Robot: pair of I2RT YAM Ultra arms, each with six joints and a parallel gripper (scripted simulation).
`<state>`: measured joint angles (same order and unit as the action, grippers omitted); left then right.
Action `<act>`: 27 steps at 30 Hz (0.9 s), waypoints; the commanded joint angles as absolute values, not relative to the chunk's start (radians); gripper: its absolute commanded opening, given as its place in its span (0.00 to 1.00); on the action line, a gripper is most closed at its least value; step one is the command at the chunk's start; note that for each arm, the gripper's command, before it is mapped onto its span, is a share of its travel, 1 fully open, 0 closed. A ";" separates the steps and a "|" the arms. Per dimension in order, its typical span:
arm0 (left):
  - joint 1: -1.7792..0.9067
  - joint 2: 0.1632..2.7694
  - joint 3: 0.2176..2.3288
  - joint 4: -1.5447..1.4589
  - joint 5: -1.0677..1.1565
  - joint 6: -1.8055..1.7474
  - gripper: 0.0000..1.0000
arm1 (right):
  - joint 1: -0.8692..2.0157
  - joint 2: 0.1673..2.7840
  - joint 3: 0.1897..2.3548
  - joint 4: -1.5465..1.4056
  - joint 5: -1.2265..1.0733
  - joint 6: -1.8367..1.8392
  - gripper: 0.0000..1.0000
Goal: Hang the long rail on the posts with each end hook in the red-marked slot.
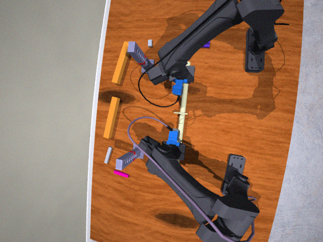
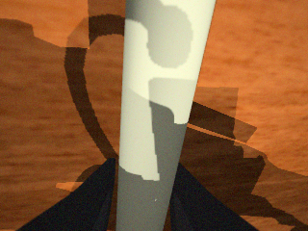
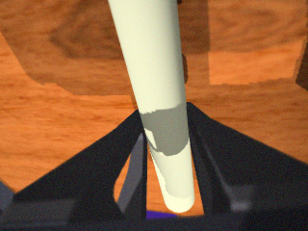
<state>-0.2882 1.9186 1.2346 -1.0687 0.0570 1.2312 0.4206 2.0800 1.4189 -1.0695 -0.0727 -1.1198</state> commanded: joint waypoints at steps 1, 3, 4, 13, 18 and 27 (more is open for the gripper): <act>-0.288 1.914 1.239 -1.055 0.061 1.232 0.28 | 0.418 2.074 1.422 -1.067 -0.078 -1.126 0.19; -0.288 1.914 1.239 -1.055 0.061 1.232 0.28 | 0.418 2.074 1.422 -1.067 -0.078 -1.126 0.19; -0.288 1.914 1.239 -1.055 0.061 1.232 0.27 | 0.418 2.074 1.422 -1.067 -0.078 -1.126 0.19; -0.279 1.919 1.246 -1.043 0.060 1.241 0.00 | 0.418 2.074 1.422 -1.067 -0.078 -1.126 0.19; -0.285 1.912 1.242 -1.056 0.060 1.234 0.19 | 0.418 2.074 1.422 -1.068 -0.078 -1.126 0.19; -0.286 1.901 1.241 -1.065 0.061 1.230 0.19 | 0.419 2.067 1.426 -1.077 -0.077 -1.128 0.19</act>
<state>-0.2882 1.9194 1.2350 -1.0702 0.0578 1.2312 0.4206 2.0800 1.4189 -1.0695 -0.0727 -1.1183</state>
